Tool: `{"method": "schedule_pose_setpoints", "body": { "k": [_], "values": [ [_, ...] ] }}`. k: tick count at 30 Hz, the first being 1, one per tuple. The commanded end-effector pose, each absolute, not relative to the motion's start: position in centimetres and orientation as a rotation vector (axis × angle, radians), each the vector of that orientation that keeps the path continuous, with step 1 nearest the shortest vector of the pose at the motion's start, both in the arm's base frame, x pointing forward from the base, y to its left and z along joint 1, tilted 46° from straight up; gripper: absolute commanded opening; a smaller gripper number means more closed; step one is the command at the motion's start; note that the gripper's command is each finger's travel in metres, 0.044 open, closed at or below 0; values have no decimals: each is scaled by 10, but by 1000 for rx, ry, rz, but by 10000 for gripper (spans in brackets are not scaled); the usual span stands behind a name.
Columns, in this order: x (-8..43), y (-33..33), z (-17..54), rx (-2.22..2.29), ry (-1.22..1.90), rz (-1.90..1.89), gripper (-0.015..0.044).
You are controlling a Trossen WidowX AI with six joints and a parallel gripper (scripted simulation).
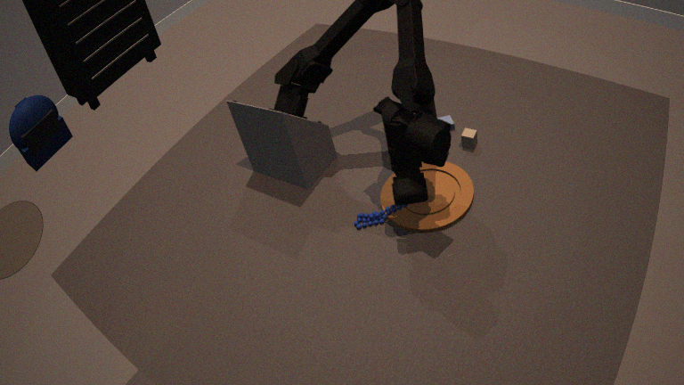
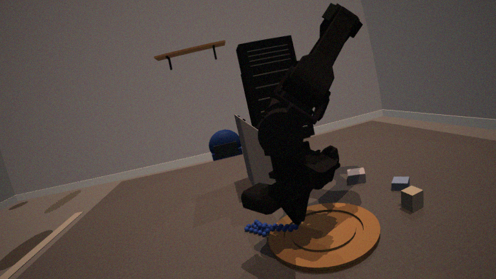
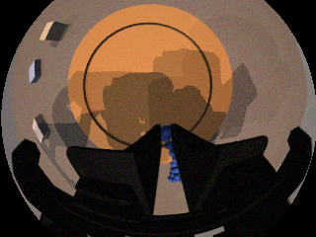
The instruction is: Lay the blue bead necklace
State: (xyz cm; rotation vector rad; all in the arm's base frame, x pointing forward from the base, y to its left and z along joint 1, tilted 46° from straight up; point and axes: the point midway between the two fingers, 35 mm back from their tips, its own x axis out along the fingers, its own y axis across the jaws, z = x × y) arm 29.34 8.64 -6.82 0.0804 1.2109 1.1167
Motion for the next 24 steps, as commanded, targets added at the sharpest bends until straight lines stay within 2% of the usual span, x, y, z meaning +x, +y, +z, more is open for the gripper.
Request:
{"method": "schedule_pose_setpoints", "body": {
  "k": [1, 7, 24],
  "values": [
    [293, 91, -72, 86, 1211, 1117, 0],
    [292, 96, -77, 87, 1211, 1117, 0],
    [293, 86, -67, 85, 1210, 1117, 440]
  ]
}}
